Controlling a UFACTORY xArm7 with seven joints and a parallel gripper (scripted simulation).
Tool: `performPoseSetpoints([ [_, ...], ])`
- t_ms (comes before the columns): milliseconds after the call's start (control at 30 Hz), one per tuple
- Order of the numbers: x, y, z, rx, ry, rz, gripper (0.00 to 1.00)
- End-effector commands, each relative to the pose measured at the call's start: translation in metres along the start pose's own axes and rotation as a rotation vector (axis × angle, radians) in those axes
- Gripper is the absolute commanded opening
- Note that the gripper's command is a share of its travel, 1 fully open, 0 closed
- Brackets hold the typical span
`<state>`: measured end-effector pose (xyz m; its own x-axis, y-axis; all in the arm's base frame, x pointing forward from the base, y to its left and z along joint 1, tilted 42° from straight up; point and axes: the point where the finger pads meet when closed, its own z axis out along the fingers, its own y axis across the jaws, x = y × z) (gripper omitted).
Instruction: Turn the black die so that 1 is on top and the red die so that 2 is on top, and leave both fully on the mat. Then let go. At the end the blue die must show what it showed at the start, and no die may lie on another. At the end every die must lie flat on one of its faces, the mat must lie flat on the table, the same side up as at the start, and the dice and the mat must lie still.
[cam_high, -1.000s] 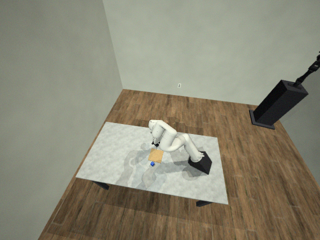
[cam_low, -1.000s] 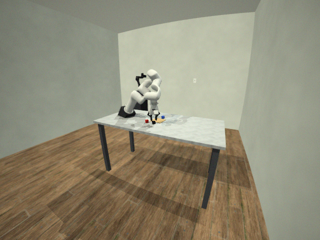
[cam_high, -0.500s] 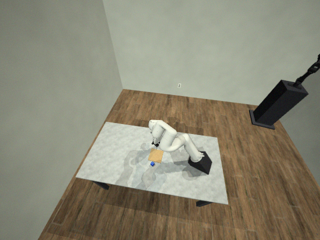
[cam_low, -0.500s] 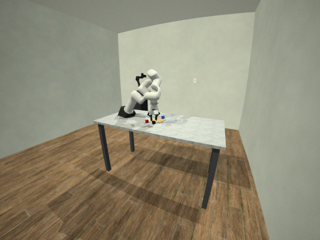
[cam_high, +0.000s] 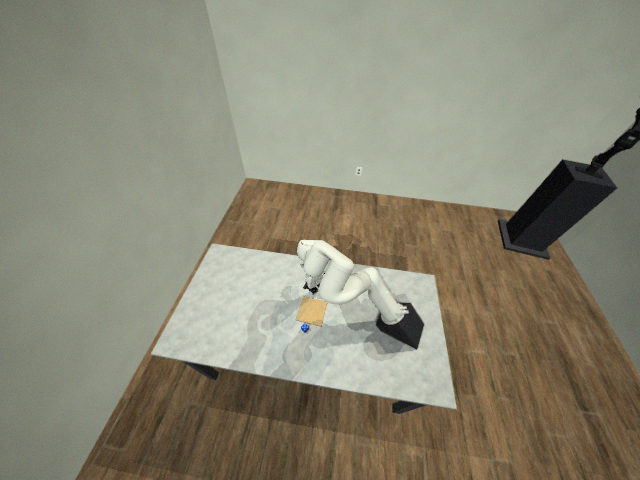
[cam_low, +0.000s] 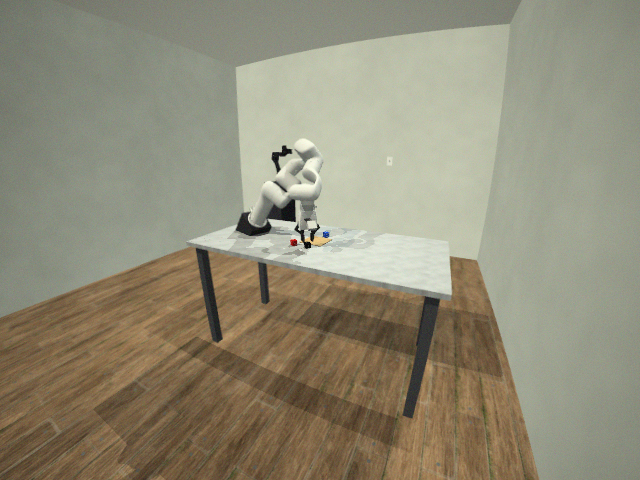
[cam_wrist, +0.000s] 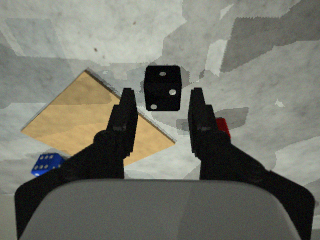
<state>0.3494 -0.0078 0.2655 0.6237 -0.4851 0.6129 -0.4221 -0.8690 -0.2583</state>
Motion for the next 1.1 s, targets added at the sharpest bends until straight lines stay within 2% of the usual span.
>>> performPoseSetpoints([
  [0,0.001,0.000,0.004,0.001,0.001,0.000,0.47],
  [567,0.001,0.000,0.030,0.001,0.001,0.000,0.47],
  [1067,0.001,0.000,0.032,0.001,0.001,0.000,0.47],
])
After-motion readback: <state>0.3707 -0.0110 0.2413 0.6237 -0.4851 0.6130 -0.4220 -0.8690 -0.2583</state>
